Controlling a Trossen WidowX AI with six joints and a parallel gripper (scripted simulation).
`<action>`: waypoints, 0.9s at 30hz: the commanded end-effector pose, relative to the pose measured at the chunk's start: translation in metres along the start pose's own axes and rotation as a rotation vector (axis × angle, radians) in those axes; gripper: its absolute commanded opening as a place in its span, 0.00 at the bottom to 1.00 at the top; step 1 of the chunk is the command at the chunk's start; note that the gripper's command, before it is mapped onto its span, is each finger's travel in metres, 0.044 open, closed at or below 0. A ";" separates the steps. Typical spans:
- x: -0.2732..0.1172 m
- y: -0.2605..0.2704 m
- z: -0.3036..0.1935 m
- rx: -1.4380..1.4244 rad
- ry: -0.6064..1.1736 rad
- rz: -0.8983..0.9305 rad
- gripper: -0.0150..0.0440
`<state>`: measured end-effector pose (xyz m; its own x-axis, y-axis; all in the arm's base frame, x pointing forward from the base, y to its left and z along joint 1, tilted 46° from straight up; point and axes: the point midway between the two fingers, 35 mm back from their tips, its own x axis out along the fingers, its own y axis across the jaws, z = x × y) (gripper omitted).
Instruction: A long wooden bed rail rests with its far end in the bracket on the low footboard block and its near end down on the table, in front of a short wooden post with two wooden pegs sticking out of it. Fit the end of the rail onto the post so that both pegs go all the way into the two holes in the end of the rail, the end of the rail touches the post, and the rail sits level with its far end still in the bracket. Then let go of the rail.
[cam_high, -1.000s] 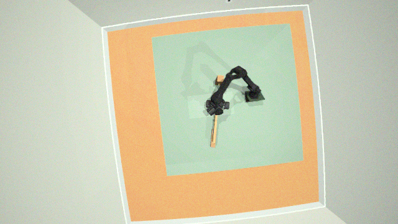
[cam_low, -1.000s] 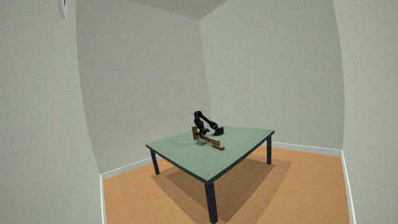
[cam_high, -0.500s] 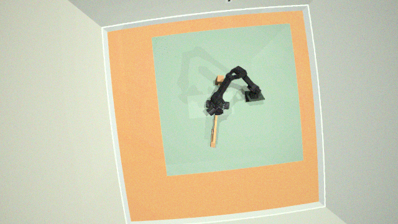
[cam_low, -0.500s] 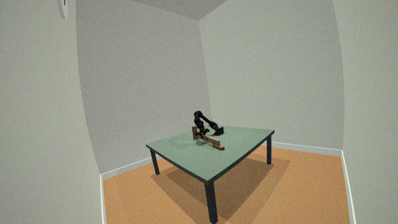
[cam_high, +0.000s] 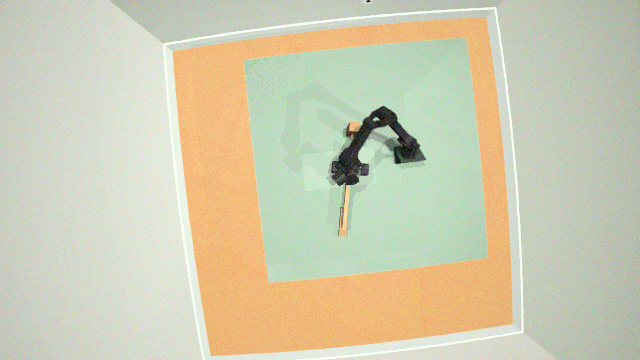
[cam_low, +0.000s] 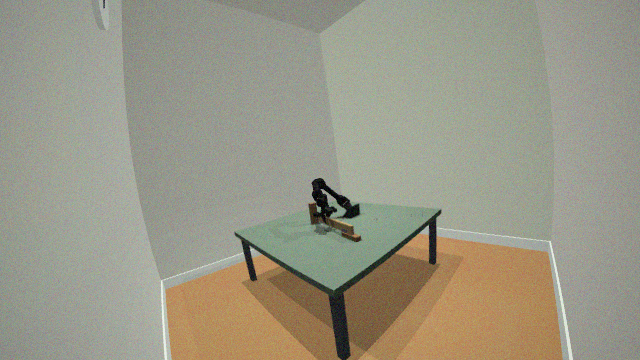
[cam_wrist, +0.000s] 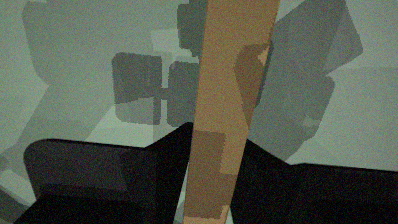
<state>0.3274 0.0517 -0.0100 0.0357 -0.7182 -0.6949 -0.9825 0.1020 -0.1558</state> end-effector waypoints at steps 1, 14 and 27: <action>-0.003 -0.001 0.003 -0.001 -0.009 -0.008 0.25; -0.003 -0.001 0.000 -0.001 -0.008 -0.008 0.25; -0.002 -0.001 0.003 -0.001 -0.008 -0.008 0.25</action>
<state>0.3282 0.0516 -0.0099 0.0377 -0.7168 -0.6962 -0.9825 0.1005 -0.1567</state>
